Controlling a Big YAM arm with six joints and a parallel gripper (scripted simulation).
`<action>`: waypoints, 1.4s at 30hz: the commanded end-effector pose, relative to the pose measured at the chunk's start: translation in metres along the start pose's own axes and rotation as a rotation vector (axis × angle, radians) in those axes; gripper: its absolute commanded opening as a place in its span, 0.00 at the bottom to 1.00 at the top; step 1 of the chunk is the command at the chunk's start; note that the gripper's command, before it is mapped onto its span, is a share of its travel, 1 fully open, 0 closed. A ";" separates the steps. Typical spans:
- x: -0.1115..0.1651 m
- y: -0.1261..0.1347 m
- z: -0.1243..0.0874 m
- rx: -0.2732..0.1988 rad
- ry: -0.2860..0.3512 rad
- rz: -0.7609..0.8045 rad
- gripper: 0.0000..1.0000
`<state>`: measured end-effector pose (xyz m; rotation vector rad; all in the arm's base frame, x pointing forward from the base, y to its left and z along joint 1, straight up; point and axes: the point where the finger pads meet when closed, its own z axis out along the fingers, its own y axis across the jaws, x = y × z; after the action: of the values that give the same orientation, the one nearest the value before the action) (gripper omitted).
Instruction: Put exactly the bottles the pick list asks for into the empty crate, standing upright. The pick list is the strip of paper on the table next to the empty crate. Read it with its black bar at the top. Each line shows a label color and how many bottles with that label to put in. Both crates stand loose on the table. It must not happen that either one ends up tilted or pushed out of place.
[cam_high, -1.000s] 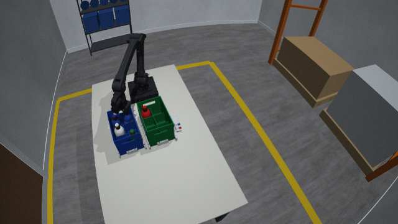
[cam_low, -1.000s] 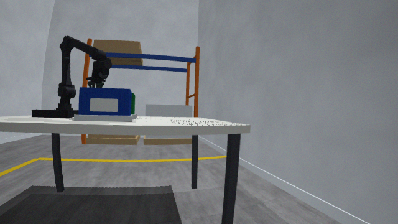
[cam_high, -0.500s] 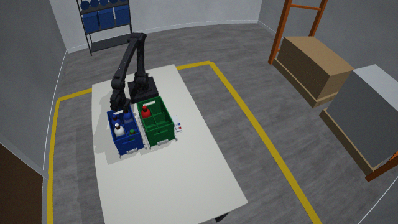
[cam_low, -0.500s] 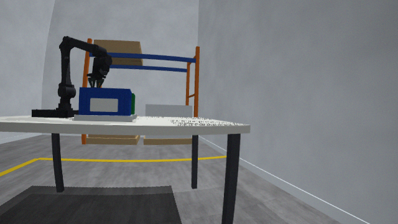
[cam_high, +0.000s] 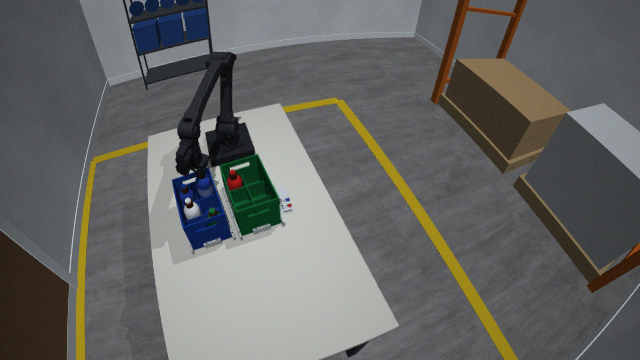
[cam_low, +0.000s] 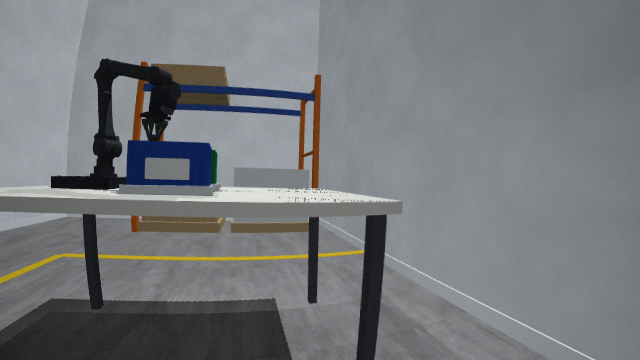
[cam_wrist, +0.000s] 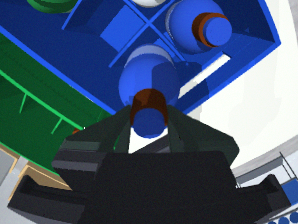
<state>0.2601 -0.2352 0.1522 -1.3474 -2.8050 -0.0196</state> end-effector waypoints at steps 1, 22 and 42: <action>-0.019 0.003 -0.051 -0.010 -0.100 0.004 0.00; -0.016 0.003 -0.083 -0.010 -0.101 0.004 0.00; -0.013 0.002 -0.113 -0.010 -0.101 0.004 0.00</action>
<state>0.2611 -0.2361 0.2121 -1.3445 -2.7986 -0.0227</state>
